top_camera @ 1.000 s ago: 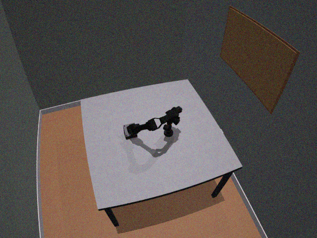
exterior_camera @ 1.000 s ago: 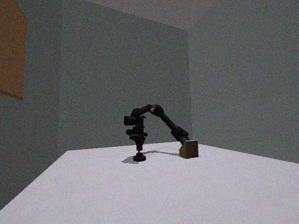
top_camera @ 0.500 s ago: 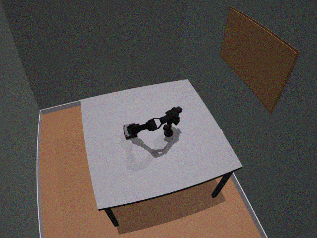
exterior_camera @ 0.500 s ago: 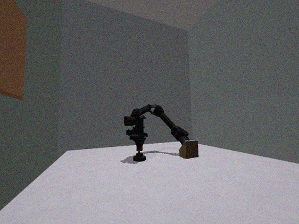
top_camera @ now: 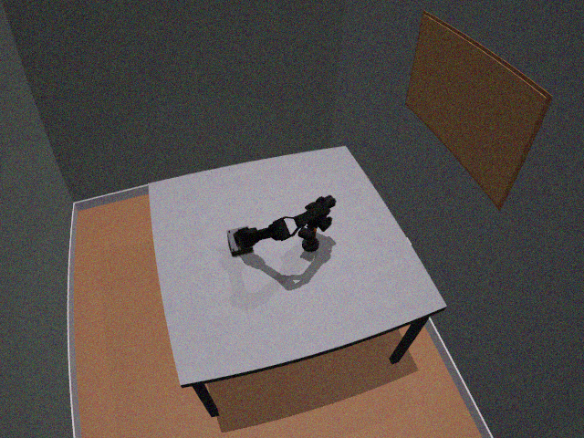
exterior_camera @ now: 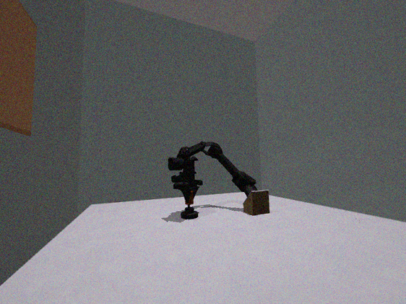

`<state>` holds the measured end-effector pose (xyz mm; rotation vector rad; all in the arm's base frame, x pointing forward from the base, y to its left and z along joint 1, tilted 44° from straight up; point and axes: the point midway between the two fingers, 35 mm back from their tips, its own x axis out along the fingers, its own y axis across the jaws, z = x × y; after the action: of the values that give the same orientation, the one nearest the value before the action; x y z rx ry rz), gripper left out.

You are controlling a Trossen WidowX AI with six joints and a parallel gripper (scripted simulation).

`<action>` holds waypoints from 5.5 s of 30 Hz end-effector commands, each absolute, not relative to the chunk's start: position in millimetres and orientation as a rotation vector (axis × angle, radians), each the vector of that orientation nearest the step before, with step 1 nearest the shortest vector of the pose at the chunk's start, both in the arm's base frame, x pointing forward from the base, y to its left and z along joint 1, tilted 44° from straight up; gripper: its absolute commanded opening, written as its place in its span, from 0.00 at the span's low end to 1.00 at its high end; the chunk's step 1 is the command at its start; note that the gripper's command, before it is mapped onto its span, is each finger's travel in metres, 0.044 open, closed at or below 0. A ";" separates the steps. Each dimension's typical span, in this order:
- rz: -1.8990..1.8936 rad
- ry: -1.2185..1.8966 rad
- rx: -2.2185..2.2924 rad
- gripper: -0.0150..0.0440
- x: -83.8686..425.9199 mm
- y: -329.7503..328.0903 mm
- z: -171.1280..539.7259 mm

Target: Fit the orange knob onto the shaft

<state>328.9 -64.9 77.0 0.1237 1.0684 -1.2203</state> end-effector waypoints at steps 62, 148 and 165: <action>-1.341 0.914 0.311 0.25 329.5 -65.0 79.6; -1.530 0.624 0.634 0.25 328.5 -71.7 71.4; -1.532 0.623 0.641 0.25 328.0 -78.4 64.4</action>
<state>327.9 -78.9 64.1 0.6407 0.6230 -1.5328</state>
